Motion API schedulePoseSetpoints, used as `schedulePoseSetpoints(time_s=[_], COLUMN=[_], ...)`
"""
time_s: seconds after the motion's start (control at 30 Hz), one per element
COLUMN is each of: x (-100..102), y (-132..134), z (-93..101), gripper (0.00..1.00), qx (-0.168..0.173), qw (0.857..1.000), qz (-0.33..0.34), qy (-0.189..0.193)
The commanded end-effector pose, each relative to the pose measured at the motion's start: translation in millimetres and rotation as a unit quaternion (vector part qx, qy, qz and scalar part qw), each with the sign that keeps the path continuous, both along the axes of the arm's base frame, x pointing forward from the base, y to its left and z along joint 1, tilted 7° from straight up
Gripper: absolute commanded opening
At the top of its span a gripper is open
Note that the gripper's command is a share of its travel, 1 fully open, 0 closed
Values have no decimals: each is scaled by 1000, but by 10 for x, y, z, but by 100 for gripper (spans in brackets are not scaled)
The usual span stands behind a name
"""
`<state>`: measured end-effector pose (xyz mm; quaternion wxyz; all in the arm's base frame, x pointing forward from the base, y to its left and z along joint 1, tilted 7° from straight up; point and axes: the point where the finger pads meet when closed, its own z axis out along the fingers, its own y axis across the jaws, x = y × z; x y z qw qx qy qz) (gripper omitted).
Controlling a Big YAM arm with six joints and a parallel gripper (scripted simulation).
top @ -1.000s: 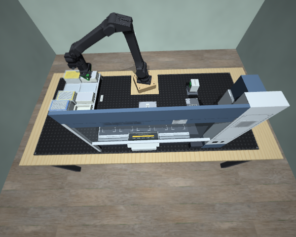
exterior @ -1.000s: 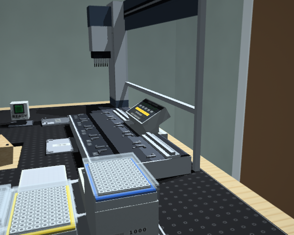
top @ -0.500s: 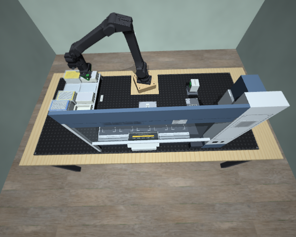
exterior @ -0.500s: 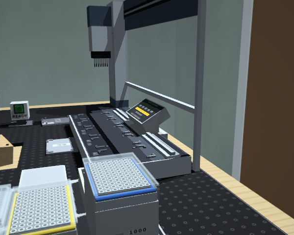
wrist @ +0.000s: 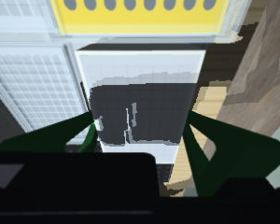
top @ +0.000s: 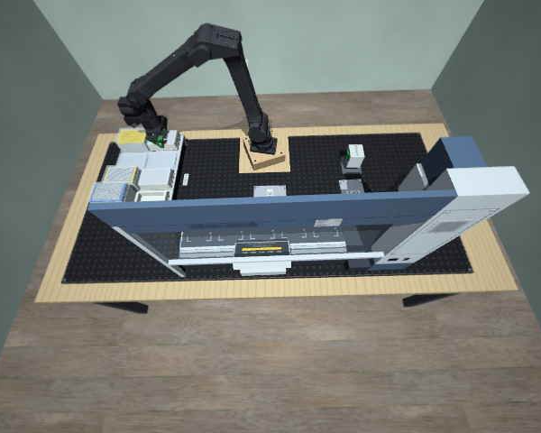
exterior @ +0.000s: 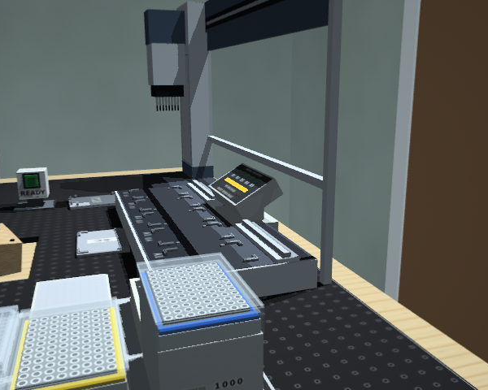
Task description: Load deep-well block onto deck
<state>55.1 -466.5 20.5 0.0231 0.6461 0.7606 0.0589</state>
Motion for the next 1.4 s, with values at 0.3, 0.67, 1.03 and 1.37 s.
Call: schedulePoseSetpoints(time_s=[0.3, 0.67, 1.03, 1.37], x=[67, 66, 23, 23], y=[-63, -24, -145, -145], z=[-15, -54, 89, 89], gripper=[0, 0, 0, 100], qx=[-11, -7, -23, -23], qw=[1000, 1000, 1000, 1000], qz=[-1, -1, -1, -1], qy=[-2, -2, -2, -2])
